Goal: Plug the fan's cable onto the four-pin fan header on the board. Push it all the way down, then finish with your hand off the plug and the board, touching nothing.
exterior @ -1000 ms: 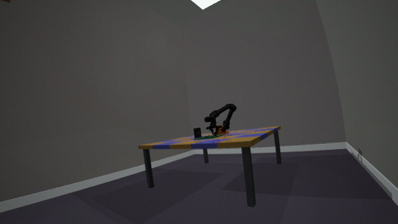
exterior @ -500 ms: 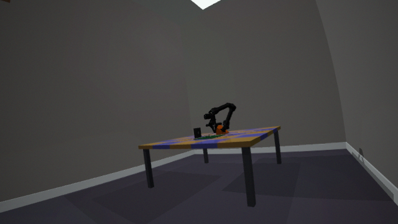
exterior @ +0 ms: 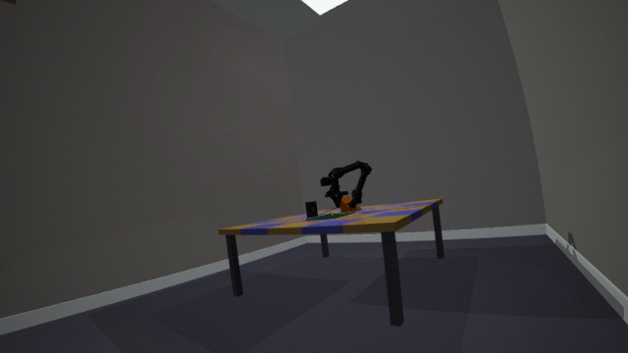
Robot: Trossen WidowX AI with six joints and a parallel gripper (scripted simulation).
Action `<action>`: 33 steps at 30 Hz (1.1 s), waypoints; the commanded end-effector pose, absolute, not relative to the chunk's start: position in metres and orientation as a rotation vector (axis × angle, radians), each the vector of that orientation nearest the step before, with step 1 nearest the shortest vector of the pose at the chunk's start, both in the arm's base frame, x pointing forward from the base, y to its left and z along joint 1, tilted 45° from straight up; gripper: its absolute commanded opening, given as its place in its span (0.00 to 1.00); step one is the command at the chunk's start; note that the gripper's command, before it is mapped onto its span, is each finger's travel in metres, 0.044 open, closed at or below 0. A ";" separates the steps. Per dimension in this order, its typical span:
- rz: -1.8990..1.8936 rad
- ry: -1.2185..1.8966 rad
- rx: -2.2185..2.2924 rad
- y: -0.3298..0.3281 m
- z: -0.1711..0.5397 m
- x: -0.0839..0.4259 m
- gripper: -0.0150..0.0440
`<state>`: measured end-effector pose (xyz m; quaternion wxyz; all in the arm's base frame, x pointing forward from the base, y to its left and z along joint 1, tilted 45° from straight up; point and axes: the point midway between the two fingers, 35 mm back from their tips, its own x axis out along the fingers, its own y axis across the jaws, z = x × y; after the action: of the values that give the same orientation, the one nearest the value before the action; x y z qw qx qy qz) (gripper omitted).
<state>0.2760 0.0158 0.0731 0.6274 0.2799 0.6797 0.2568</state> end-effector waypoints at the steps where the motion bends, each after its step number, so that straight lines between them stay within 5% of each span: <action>1: 0.476 1.620 0.747 0.012 0.069 0.277 0.25; 33: -0.499 1.825 1.534 -0.008 0.048 0.283 0.25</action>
<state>0.2828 -0.0054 0.0524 0.3797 0.5724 0.7112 -0.1497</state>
